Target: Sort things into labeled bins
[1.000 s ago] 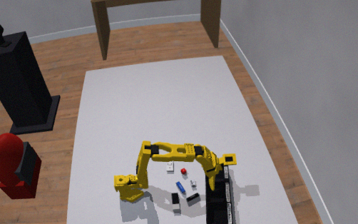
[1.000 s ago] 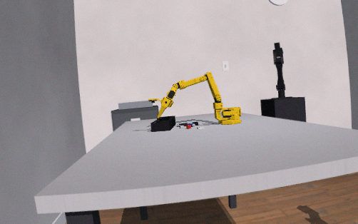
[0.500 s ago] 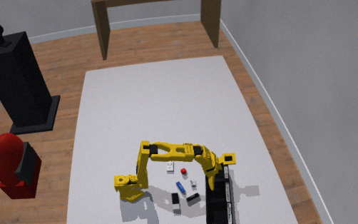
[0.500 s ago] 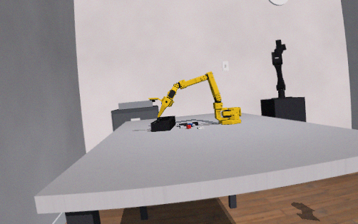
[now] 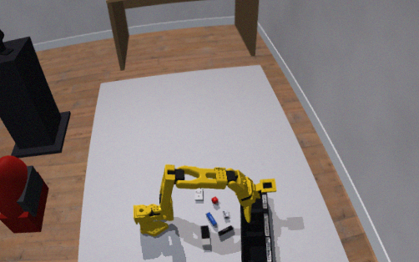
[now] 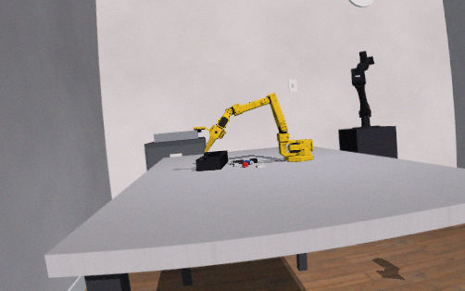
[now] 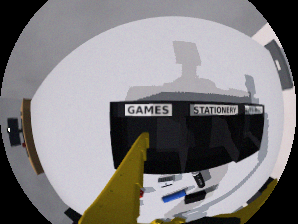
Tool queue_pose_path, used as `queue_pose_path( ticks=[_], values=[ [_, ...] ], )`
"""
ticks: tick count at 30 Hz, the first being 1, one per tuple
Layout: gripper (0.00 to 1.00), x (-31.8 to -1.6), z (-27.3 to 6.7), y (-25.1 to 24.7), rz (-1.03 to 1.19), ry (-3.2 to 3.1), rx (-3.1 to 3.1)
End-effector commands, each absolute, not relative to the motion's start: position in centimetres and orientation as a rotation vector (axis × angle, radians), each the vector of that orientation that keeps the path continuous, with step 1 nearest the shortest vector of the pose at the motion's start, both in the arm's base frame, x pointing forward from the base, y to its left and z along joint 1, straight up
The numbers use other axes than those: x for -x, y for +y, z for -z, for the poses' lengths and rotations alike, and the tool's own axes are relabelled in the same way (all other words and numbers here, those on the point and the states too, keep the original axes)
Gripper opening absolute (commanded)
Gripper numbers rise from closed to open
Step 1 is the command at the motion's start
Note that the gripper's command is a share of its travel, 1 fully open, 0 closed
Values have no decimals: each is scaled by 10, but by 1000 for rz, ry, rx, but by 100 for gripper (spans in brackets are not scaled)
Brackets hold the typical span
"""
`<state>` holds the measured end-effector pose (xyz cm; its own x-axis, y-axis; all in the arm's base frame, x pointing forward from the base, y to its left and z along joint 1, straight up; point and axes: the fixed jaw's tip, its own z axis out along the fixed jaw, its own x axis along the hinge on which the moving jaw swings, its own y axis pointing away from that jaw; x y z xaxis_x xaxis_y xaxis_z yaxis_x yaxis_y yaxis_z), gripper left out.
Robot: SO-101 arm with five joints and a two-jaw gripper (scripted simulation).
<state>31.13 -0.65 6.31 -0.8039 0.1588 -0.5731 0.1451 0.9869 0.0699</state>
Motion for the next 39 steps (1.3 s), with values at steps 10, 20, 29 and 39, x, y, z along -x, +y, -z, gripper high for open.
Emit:
queue_pose_path(
  ticks=[10,20,29,39],
  values=[
    [100,-317,-82,-4,-42,2442,-204],
    [100,-317,-82,-4,-42,2442,-204],
    [100,-317,-82,-4,-42,2442,-204],
    [100,-318,-95,-4,-45,2396,-200]
  ],
)
